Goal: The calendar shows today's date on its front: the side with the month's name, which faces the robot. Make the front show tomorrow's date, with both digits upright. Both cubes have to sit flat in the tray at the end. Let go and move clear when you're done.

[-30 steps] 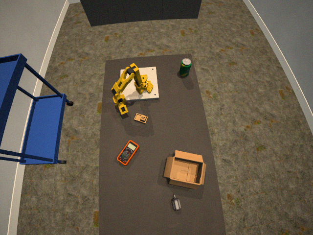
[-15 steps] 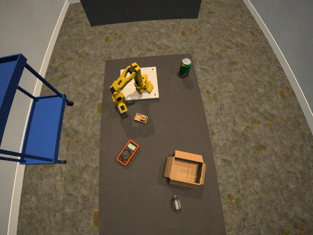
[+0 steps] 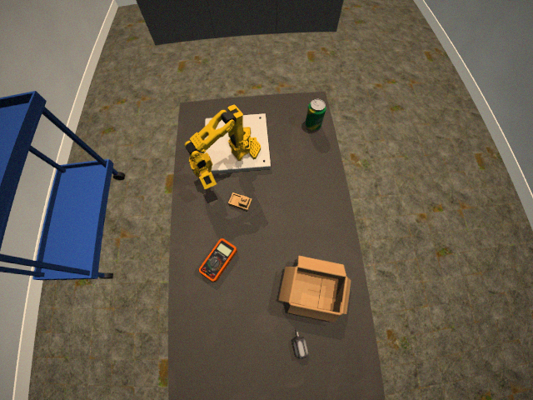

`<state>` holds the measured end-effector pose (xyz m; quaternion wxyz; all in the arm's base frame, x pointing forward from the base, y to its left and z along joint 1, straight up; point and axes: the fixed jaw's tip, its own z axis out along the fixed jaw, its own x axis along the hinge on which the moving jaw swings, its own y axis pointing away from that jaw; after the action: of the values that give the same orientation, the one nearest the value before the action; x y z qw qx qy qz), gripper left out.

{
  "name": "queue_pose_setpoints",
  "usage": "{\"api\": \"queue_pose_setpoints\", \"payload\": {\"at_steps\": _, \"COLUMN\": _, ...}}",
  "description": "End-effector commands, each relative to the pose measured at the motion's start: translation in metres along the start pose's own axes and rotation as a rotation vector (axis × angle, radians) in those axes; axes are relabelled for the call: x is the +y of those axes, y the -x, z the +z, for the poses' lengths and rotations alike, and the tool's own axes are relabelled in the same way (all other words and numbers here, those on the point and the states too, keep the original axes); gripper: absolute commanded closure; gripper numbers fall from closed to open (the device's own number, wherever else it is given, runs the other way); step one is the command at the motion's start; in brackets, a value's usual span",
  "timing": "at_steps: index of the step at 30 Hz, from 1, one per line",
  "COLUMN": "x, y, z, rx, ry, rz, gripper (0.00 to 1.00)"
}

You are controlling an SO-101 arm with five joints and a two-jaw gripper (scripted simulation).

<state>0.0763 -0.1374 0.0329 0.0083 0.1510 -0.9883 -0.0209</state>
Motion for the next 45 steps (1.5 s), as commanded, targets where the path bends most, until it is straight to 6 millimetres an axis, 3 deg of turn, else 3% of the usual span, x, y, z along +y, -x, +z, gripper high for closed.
{"api": "queue_pose_setpoints", "payload": {"at_steps": 1, "x": -0.001, "y": 0.001, "z": -0.004, "rx": -0.004, "ry": -0.016, "rz": -0.005, "gripper": 1.0}}
{"api": "queue_pose_setpoints", "payload": {"at_steps": 7, "x": 0.001, "y": 0.012, "z": -0.004, "rx": -0.002, "ry": -0.016, "rz": -0.073, "gripper": 1.0}}
{"api": "queue_pose_setpoints", "payload": {"at_steps": 15, "x": 0.021, "y": 0.059, "z": -0.004, "rx": 0.01, "ry": -0.018, "rz": -0.402, "gripper": 1.0}}
{"api": "queue_pose_setpoints", "payload": {"at_steps": 17, "x": 0.021, "y": 0.059, "z": -0.004, "rx": 0.01, "ry": -0.018, "rz": -0.402, "gripper": 1.0}}
{"api": "queue_pose_setpoints", "payload": {"at_steps": 25, "x": 0.055, "y": 0.097, "z": -0.002, "rx": 0.022, "ry": -0.02, "rz": -0.73, "gripper": 1.0}}
{"api": "queue_pose_setpoints", "payload": {"at_steps": 30, "x": 0.064, "y": 0.104, "z": -0.002, "rx": 0.024, "ry": -0.02, "rz": -0.797, "gripper": 1.0}}
{"api": "queue_pose_setpoints", "payload": {"at_steps": 45, "x": 0.064, "y": 0.104, "z": -0.002, "rx": 0.024, "ry": -0.02, "rz": -0.799, "gripper": 1.0}}
